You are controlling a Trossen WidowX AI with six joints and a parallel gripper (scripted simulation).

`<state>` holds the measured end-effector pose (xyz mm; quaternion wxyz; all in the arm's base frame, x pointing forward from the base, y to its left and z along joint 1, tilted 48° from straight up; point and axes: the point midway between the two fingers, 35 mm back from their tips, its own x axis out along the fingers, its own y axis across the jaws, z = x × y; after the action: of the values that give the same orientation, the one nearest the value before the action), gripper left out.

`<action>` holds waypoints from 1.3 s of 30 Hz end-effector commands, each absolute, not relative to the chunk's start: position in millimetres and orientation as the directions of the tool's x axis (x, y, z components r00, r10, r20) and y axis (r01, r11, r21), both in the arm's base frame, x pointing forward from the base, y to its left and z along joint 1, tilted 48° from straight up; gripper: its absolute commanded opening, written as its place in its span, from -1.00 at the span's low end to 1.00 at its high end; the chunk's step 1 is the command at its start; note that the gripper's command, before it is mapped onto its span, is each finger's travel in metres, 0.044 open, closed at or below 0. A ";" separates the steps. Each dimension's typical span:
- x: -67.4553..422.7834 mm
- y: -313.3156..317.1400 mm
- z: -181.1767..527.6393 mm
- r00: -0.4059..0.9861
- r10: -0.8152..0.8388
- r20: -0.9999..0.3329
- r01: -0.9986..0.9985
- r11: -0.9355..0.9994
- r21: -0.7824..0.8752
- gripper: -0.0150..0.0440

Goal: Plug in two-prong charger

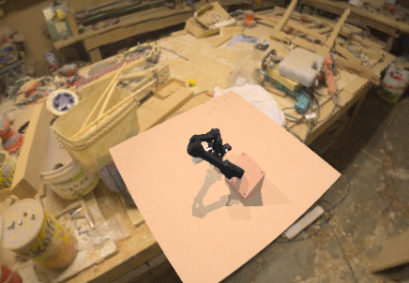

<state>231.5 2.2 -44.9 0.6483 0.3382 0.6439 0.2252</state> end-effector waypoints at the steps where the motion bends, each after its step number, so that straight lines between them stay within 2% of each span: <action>1: 232.8 4.9 -43.2 0.073 0.729 -0.681 0.137 0.669 0.731 -0.49; 39: 280.0 5.6 -37.3 0.074 0.732 -0.678 0.100 0.671 0.735 -0.49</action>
<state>276.6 5.2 -37.8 0.6572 0.3238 0.6366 0.2409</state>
